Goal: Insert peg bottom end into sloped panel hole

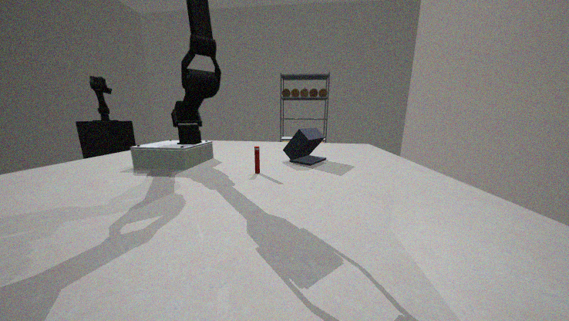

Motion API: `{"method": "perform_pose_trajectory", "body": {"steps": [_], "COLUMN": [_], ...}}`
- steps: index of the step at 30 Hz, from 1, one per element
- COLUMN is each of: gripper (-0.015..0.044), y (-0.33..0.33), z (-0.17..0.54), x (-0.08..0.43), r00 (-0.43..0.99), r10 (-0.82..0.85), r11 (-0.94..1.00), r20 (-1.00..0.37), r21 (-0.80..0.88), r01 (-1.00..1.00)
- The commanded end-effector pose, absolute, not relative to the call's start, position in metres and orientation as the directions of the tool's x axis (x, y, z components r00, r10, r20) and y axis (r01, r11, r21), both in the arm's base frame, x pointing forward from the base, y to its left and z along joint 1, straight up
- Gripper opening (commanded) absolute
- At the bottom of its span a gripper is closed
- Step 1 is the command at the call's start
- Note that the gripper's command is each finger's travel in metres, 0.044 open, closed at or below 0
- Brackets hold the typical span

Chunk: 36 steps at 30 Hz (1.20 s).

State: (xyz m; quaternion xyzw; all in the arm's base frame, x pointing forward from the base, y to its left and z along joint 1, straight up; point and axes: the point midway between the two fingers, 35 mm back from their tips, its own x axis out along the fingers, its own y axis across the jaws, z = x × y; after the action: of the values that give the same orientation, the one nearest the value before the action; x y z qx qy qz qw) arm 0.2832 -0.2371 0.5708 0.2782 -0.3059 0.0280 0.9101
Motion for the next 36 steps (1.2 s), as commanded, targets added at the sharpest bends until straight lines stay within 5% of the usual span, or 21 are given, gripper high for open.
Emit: {"method": "perform_pose_trajectory", "body": {"steps": [1, 36], "gripper": [0.0426, 0.044], "y": [-0.237, -0.129], "z": [0.572, 0.672], "x": [0.282, 0.109], "r00": [0.81, 0.543], "r10": [-0.118, -0.014], "r11": [0.845, 0.98], "r20": [0.574, 0.839], "r21": [0.486, 0.118], "r01": [-0.221, -0.158]}}
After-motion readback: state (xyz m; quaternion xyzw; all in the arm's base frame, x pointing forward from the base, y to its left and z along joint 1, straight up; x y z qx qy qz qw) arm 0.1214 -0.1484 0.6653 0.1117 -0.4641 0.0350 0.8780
